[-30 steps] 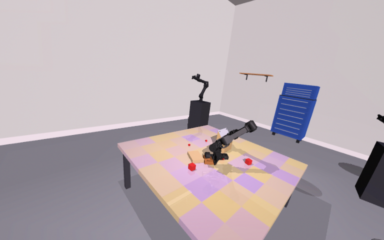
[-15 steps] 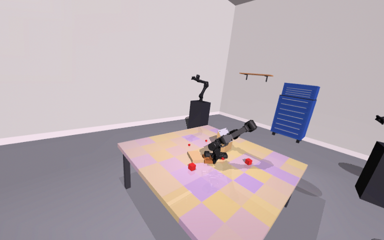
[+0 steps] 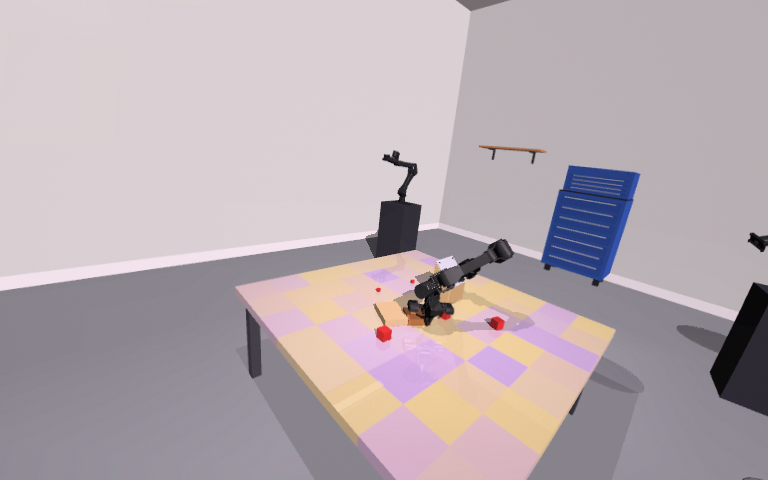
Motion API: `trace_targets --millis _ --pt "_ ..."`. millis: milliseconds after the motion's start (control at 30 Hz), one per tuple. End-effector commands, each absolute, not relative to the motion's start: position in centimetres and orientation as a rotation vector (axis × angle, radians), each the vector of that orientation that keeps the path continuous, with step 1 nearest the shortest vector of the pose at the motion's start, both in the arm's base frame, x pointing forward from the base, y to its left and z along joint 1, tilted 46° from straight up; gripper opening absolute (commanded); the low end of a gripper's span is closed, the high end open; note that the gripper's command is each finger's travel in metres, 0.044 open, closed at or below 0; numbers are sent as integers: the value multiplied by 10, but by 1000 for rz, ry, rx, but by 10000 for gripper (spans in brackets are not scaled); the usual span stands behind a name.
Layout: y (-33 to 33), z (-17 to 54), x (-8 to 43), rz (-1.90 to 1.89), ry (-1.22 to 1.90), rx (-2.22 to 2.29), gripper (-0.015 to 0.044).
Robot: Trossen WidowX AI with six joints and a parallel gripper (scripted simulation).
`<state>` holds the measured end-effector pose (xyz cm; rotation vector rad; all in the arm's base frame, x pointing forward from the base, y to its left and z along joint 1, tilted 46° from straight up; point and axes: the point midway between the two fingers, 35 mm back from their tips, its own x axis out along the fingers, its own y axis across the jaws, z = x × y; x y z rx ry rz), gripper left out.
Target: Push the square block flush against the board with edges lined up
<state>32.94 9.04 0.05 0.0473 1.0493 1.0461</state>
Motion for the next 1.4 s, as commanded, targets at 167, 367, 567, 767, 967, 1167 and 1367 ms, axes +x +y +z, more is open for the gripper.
trace_targets --millis 167,367,567,767,967,1167,1367 --pt "87 -7 323 1046 1065 47 0" --pt "91 -2 330 1046 1064 47 0" --pt "95 3 337 1046 1063 48 0" --pt "99 8 345 1047 1063 48 0" --pt "103 14 352 1047 1062 48 0" --pt "108 20 359 1048 1060 49 0" --pt "77 49 355 1046 1061 48 0"
